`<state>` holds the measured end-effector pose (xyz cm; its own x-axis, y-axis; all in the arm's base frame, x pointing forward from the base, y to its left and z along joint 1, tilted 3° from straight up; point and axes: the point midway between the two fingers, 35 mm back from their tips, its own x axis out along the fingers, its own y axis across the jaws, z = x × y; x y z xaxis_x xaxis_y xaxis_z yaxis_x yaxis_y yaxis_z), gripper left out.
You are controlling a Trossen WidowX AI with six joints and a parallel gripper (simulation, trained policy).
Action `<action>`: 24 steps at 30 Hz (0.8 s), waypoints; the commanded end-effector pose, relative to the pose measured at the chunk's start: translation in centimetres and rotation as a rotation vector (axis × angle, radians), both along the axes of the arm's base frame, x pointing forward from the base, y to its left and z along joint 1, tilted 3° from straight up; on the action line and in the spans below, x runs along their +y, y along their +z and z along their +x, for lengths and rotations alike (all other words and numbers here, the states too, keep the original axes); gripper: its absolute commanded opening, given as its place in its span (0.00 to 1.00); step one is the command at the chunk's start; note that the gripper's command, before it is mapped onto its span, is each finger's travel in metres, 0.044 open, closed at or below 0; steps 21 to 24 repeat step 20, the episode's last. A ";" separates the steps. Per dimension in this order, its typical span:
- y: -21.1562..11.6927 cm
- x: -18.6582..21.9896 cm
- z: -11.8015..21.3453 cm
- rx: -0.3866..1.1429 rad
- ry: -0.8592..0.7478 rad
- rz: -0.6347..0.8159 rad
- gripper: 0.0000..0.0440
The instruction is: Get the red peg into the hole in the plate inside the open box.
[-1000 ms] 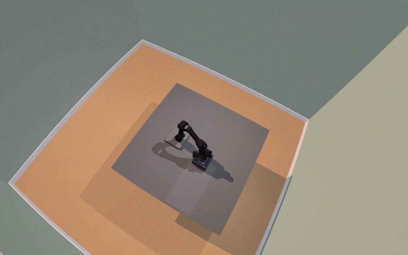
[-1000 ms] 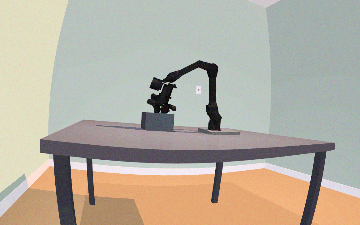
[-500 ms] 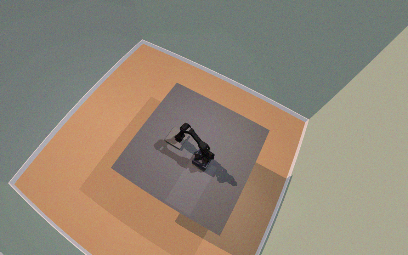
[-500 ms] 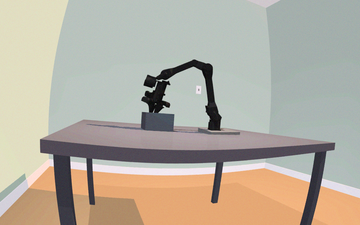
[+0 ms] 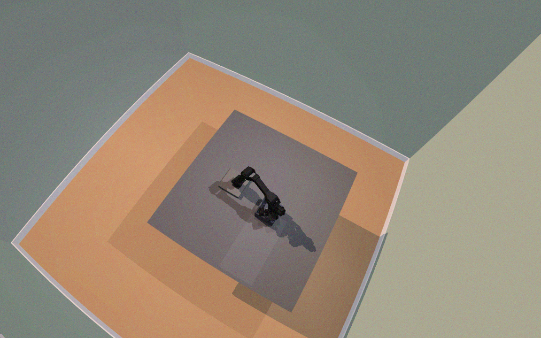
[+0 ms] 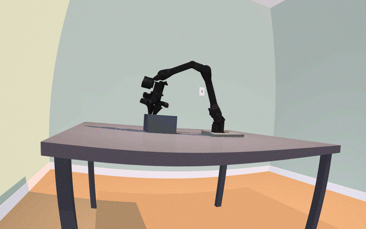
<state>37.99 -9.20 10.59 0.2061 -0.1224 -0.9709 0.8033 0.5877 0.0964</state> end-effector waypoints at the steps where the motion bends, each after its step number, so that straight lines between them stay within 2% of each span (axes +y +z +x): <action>1: -0.2 -0.8 0.3 0.020 0.004 0.005 0.28; 20: 0.1 -6.0 0.1 0.076 -0.029 -0.025 0.30; 24: 0.1 -6.0 0.1 0.076 -0.029 -0.025 0.30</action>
